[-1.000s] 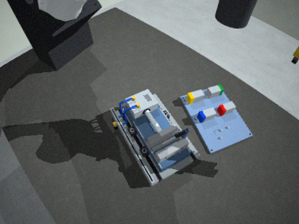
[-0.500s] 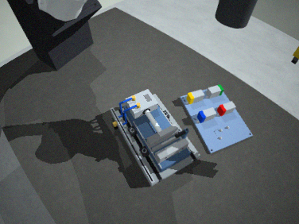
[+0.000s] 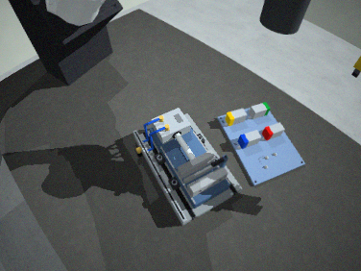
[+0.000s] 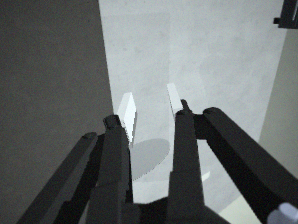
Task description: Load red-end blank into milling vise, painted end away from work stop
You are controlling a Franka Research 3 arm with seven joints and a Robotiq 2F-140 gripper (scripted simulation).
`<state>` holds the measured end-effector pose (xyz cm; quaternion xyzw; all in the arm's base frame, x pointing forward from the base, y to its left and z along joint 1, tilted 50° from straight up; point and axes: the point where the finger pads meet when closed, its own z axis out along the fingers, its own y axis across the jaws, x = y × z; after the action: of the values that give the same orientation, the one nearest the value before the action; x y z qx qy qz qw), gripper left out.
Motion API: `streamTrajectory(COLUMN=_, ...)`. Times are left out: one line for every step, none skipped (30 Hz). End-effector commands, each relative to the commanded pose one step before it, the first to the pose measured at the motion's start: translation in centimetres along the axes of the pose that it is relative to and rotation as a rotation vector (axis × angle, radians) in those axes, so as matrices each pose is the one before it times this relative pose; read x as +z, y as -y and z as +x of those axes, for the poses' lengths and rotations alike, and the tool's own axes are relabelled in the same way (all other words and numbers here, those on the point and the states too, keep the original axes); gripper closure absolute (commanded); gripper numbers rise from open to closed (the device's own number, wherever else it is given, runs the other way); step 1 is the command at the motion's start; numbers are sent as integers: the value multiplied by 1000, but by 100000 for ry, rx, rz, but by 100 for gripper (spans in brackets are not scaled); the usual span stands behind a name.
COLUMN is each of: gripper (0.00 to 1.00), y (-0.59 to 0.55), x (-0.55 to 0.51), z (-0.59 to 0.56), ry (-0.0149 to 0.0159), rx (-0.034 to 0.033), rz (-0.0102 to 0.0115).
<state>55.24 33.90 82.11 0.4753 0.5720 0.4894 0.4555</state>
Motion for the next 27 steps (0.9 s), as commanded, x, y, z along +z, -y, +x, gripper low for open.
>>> streamTrajectory(gripper=75, y=-14, x=-11, z=1, ry=-3, rx=5, rz=-23)
streamTrajectory(gripper=75, y=0, x=0, z=0, ry=0, rx=0, rz=0)
streamTrajectory(gripper=75, y=0, x=0, z=0, ry=0, rx=0, rz=0)
streamTrajectory(gripper=75, y=0, x=0, z=0, ry=0, rx=0, rz=0)
streamTrajectory(gripper=75, y=0, x=0, z=0, ry=0, rx=0, rz=0)
streamTrajectory(gripper=75, y=0, x=0, z=0, ry=0, rx=0, rz=0)
streamTrajectory(gripper=75, y=0, x=0, z=0, ry=0, rx=0, rz=0)
streamTrajectory(gripper=75, y=0, x=0, z=0, ry=0, rx=0, rz=0)
streamTrajectory(gripper=75, y=0, x=0, z=0, ry=0, rx=0, rz=0)
streamTrajectory(gripper=75, y=0, x=0, z=0, ry=0, rx=0, rz=0)
streamTrajectory(gripper=0, y=0, x=0, z=0, ry=0, rx=0, rz=0)
streamTrajectory(gripper=0, y=0, x=0, z=0, ry=0, rx=0, rz=0)
streamTrajectory(gripper=0, y=0, x=0, z=0, ry=0, rx=0, rz=0)
streamTrajectory(gripper=0, y=0, x=0, z=0, ry=0, rx=0, rz=0)
streamTrajectory(gripper=0, y=0, x=0, z=0, ry=0, rx=0, rz=0)
streamTrajectory(gripper=0, y=0, x=0, z=0, ry=0, rx=0, rz=0)
streamTrajectory(gripper=0, y=0, x=0, z=0, ry=0, rx=0, rz=0)
streamTrajectory(gripper=0, y=0, x=0, z=0, ry=0, rx=0, rz=0)
streamTrajectory(gripper=0, y=0, x=0, z=0, ry=0, rx=0, rz=0)
streamTrajectory(gripper=0, y=0, x=0, z=0, ry=0, rx=0, rz=0)
streamTrajectory(gripper=0, y=0, x=0, z=0, ry=0, rx=0, rz=0)
streamTrajectory(gripper=0, y=0, x=0, z=0, ry=0, rx=0, rz=0)
streamTrajectory(gripper=0, y=0, x=0, z=0, ry=0, rx=0, rz=0)
streamTrajectory(gripper=0, y=0, x=0, z=0, ry=0, rx=0, rz=0)
streamTrajectory(gripper=0, y=0, x=0, z=0, ry=0, rx=0, rz=0)
streamTrajectory(gripper=0, y=0, x=0, z=0, ry=0, rx=0, rz=0)
streamTrajectory(gripper=0, y=0, x=0, z=0, ry=0, rx=0, rz=0)
